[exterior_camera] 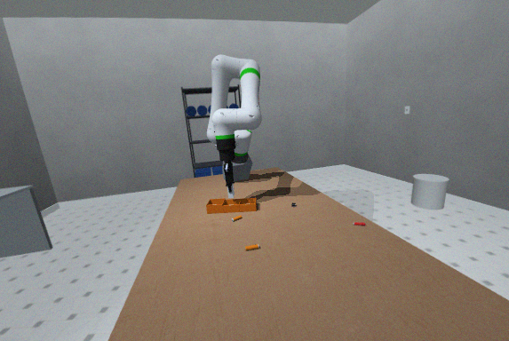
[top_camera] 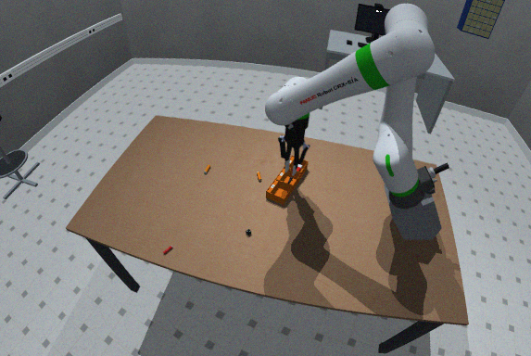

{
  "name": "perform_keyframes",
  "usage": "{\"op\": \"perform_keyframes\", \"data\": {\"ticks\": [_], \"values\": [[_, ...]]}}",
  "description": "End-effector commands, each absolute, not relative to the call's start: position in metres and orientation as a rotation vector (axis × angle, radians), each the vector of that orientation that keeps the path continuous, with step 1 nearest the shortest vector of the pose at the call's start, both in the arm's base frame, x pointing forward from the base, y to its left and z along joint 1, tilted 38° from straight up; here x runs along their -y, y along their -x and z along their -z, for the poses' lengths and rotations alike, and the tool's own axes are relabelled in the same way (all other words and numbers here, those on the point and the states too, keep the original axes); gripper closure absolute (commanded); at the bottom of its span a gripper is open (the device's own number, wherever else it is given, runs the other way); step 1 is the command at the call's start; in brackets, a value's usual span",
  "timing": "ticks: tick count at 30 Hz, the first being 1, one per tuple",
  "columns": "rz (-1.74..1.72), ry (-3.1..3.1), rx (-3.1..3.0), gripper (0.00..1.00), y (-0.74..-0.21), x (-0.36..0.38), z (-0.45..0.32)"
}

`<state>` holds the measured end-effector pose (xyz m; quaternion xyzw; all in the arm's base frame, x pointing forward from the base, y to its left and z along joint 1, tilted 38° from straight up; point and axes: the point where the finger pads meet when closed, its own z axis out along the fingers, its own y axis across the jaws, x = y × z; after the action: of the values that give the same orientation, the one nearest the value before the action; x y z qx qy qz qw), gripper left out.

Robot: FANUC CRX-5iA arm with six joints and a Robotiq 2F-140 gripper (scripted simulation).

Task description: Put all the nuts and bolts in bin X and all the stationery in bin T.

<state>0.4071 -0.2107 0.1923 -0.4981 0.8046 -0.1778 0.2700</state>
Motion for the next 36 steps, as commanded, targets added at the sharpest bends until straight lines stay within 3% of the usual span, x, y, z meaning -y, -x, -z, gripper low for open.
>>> {"op": "perform_keyframes", "data": {"ticks": [1, 4, 5, 36], "values": [[0.479, 1.342, -2.168, 0.74, -0.405, 0.211, -0.195], [0.479, 1.342, -2.168, 0.74, -0.405, 0.211, -0.195], [0.479, 1.342, -2.168, 0.0, -0.402, 0.211, -0.199], [0.479, 1.342, -2.168, 0.0, -0.336, 0.209, -0.284]]}}
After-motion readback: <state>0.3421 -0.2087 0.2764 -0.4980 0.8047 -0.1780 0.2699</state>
